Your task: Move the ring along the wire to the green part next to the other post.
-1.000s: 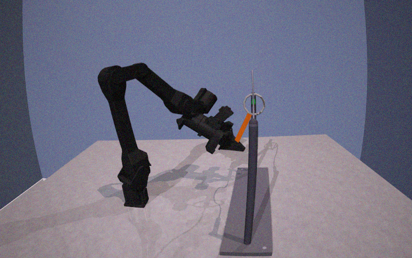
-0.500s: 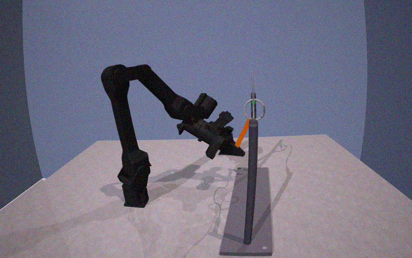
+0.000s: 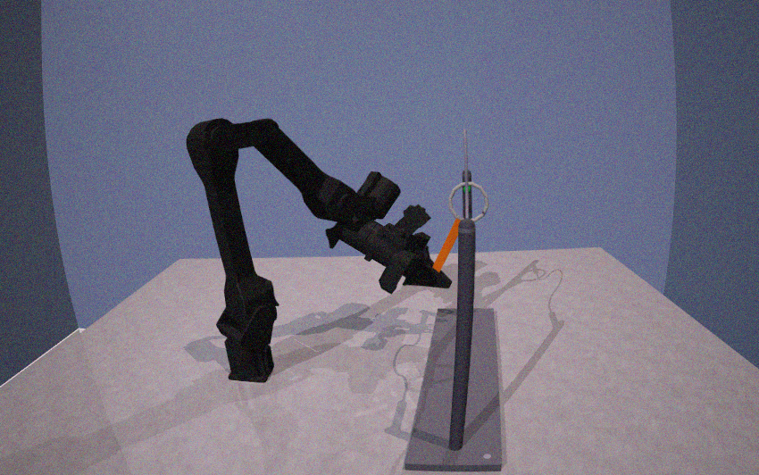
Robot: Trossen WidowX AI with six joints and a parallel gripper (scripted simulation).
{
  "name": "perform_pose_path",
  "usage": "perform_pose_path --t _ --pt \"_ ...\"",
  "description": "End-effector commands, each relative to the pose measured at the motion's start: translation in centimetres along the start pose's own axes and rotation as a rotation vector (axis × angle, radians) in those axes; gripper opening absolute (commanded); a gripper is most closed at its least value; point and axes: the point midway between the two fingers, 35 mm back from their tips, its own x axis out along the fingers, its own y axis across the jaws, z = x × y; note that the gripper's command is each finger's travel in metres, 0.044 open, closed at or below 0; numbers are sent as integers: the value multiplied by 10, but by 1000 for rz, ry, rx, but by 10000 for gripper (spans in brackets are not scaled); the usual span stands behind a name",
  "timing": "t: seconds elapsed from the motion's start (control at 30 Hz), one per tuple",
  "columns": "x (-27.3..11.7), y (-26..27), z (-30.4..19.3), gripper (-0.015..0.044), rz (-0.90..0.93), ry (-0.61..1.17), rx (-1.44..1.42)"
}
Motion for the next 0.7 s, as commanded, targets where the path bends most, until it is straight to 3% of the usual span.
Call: perform_pose_path --t 0.0,0.37,0.67 --pt "0 0 0 -124 0 0 0" --pt "-2 0 0 160 0 1 0" --pt "-32 1 -2 160 -3 8 4"
